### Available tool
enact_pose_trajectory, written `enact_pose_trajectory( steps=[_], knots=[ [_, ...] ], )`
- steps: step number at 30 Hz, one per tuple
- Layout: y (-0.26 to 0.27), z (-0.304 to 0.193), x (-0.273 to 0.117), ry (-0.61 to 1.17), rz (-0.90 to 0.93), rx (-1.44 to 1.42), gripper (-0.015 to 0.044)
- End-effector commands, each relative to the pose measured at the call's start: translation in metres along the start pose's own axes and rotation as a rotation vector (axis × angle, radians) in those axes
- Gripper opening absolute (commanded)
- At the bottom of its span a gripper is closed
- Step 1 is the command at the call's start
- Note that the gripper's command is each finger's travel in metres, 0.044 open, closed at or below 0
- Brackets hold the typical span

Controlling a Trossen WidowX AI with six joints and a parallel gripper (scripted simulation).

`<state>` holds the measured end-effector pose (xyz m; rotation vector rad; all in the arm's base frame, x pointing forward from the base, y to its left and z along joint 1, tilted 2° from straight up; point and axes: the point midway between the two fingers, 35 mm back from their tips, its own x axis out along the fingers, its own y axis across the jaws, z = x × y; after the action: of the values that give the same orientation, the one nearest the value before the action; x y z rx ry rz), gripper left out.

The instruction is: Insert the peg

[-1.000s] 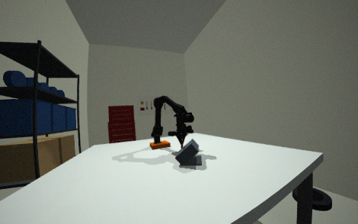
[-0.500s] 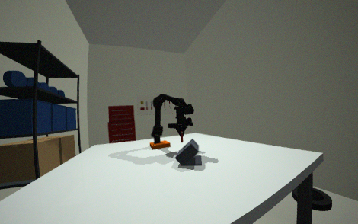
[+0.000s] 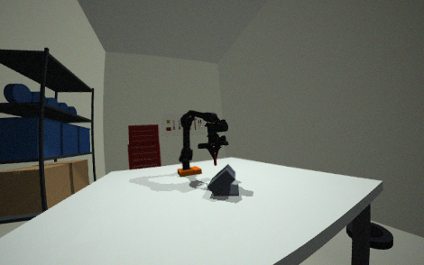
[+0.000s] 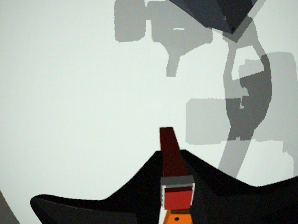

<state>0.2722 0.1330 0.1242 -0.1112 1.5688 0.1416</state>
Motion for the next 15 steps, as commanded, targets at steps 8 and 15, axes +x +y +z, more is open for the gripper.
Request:
enact_pose_trajectory(
  steps=[8,15],
  knots=[
    [-0.007,0.011,-0.003,-0.010,0.052,0.059,0.0000],
    [-0.012,0.018,-0.004,-0.015,0.084,0.096,0.0000]
  ],
)
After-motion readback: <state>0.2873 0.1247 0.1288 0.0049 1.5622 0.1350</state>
